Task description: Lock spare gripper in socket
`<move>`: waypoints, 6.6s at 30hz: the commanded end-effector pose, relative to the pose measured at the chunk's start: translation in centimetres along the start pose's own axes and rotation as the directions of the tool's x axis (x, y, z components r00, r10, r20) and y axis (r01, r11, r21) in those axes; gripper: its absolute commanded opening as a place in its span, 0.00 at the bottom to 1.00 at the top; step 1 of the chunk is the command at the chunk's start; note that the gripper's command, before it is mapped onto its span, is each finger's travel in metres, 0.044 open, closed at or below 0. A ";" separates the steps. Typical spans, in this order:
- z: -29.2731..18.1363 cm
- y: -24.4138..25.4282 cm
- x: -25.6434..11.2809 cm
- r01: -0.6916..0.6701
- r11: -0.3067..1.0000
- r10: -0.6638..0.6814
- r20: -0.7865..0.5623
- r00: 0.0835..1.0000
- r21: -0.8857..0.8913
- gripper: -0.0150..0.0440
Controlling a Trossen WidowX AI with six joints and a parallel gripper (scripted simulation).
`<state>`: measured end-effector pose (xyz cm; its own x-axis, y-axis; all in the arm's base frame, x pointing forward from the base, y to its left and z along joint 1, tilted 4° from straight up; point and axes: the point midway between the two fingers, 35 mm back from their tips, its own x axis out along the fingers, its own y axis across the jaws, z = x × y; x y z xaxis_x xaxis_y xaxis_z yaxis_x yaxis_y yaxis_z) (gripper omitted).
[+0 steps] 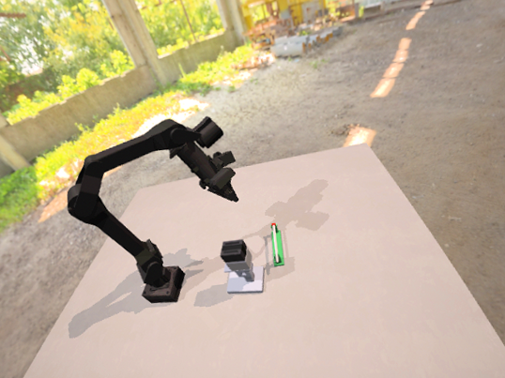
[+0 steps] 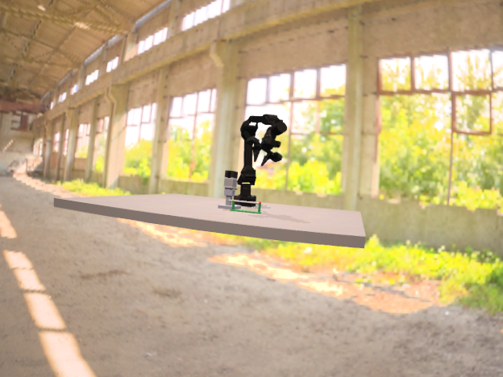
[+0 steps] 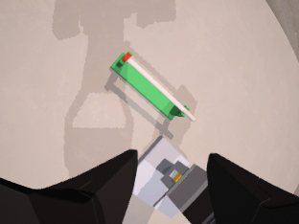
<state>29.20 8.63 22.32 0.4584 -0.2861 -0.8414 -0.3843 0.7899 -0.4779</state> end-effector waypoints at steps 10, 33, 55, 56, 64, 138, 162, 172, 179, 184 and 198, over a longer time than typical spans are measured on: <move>3.3 -3.4 10.3 -0.390 0.581 0.209 -0.332 0.920 -0.715 0.56; 2.9 -2.2 14.3 -0.408 0.546 0.221 -0.344 0.913 -0.732 0.56; 1.6 -0.1 19.6 -0.408 0.546 0.220 -0.344 0.913 -0.732 0.56; 1.6 0.0 19.8 -0.408 0.546 0.220 -0.344 0.913 -0.732 0.56; 1.4 0.5 20.9 -0.408 0.546 0.220 -0.344 0.913 -0.732 0.56; 2.1 -1.4 17.0 -0.413 0.557 0.222 -0.351 0.910 -0.720 0.25; -1.0 1.9 13.0 -0.425 0.592 0.235 -0.358 0.904 -0.685 0.25; -2.5 3.1 11.6 -0.432 0.602 0.239 -0.365 0.900 -0.672 0.25; -2.8 3.9 13.4 -0.429 0.604 0.238 -0.362 0.901 -0.671 0.25; -3.3 4.9 15.5 -0.425 0.608 0.236 -0.359 0.903 -0.670 0.25; -3.7 4.8 16.1 -0.421 0.612 0.235 -0.355 0.905 -0.669 0.25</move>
<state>31.91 6.03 5.51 0.0435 -0.2648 -0.9633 -0.9638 0.2429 -0.1103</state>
